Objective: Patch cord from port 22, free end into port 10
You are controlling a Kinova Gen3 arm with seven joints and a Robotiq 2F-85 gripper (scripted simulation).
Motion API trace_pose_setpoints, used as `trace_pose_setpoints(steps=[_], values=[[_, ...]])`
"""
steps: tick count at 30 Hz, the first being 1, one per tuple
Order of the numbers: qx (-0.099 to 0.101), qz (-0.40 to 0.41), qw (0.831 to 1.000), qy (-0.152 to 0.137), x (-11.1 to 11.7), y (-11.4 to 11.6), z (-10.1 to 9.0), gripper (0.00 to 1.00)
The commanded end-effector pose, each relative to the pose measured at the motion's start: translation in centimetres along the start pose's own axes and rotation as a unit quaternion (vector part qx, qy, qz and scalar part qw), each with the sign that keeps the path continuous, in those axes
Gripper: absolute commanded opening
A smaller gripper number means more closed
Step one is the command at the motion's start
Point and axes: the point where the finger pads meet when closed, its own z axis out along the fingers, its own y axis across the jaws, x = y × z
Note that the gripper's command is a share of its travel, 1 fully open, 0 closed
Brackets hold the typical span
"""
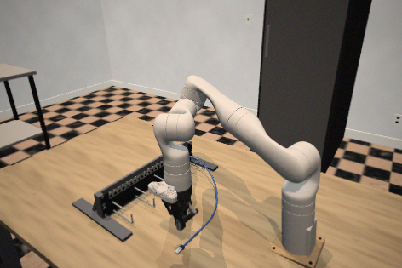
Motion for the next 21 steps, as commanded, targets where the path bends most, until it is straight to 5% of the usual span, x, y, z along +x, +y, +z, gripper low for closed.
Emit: trace_pose_setpoints(steps=[1,21], values=[[-0.002,0.003,1.000,0.000,0.16,0.20,0.03,0.00],[-0.002,0.007,1.000,0.002,0.28,0.22,0.06,0.00]])
